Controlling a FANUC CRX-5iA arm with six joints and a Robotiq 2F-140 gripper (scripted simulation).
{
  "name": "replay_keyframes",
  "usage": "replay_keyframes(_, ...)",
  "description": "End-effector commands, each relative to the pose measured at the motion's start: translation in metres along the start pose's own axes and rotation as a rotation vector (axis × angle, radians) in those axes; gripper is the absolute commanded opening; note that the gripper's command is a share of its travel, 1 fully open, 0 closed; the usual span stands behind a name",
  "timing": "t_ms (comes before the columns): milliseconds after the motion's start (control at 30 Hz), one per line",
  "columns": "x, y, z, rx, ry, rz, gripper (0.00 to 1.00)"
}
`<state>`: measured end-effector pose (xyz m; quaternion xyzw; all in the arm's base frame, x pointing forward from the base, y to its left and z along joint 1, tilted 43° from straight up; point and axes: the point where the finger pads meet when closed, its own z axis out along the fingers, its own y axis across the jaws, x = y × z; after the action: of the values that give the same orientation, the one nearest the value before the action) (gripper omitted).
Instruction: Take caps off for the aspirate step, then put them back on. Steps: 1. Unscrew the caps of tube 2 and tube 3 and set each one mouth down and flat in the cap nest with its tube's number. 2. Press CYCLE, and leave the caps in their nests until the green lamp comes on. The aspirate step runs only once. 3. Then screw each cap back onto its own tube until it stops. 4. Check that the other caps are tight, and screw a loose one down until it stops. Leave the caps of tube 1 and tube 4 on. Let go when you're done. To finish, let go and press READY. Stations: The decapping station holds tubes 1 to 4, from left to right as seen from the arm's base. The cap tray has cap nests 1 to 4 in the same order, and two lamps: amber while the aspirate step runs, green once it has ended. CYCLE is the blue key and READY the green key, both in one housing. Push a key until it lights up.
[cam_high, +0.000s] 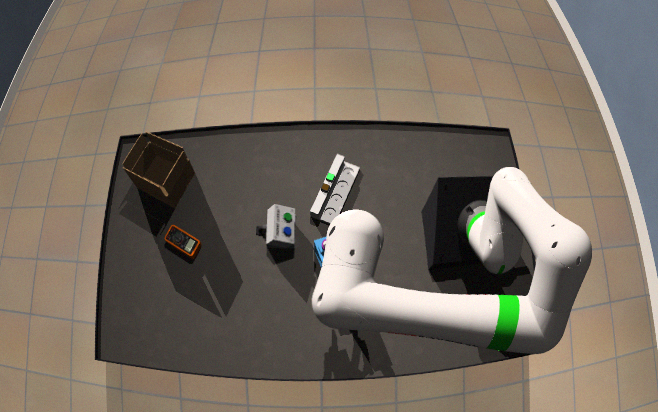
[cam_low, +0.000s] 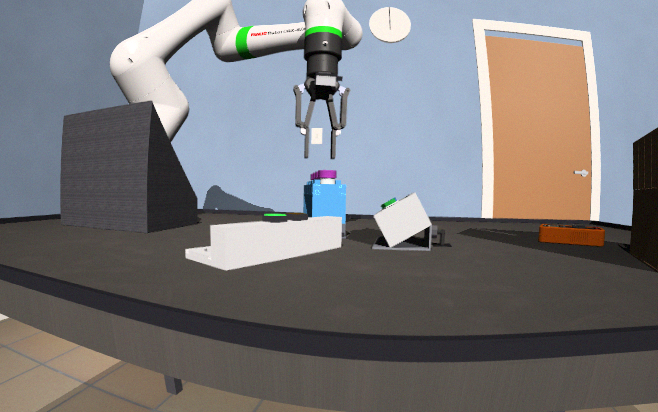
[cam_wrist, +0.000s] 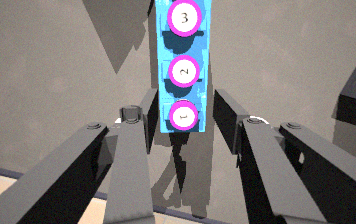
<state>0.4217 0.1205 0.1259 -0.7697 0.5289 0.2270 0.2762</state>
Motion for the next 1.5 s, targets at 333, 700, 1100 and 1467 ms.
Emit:
replay_keyframes(333, 0.098, -0.002, 0.002, 0.008, -0.019, -0.257, 0.41)
replay_keyframes(700, 0.129, -0.002, 0.006, 0.008, -0.019, -0.257, 0.41)
replay_keyframes(1100, 0.129, -0.002, 0.036, 0.008, -0.019, -0.257, 0.41)
replay_keyframes(1467, 0.129, -0.002, 0.041, 0.008, -0.019, -0.257, 0.41)
